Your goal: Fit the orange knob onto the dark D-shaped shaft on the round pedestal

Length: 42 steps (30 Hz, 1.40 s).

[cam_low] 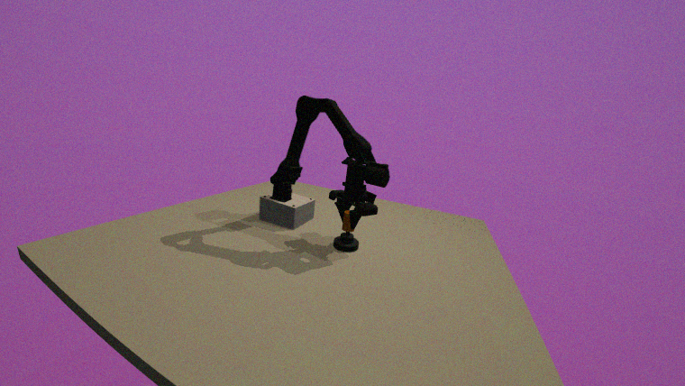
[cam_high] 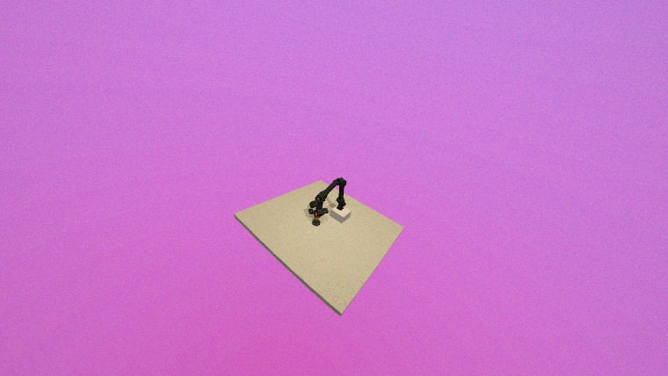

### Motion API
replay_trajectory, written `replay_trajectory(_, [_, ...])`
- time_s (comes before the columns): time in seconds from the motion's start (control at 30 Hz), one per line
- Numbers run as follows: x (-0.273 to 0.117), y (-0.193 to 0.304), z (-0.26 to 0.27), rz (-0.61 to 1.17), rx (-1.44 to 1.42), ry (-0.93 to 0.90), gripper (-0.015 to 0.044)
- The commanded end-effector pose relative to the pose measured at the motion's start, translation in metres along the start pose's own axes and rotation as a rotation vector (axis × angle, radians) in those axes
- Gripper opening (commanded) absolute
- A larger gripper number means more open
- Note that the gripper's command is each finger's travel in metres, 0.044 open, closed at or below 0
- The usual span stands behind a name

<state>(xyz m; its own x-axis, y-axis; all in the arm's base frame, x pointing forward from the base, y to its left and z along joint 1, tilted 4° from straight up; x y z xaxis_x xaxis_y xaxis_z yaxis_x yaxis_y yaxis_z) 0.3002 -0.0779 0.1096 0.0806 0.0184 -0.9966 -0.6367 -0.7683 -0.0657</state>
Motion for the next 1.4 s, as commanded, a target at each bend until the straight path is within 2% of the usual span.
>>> replay_trajectory(0.0, [-0.0023, -0.0008, -0.0016, -0.002, -0.092, 0.004, 0.0000])
replay_trajectory(0.1, [-0.0014, -0.0006, -0.0017, -0.002, -0.177, 0.004, 0.0000])
replay_trajectory(1.37, [0.0037, 0.0003, 0.0005, -0.002, -0.170, 0.004, 0.0000])
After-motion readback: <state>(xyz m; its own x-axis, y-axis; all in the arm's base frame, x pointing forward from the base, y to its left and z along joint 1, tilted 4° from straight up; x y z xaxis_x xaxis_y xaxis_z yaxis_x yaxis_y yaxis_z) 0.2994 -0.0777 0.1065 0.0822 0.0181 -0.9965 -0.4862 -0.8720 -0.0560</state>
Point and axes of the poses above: the point midway between the two fingers, 35 mm back from their tips, its own x axis out along the fingers, its own z axis across the jaws, y = z × x, the point moved 7 cm from there along -x, back along the fingers, and after that the axes turned 4 degrees about x, right-handed, at the moved point
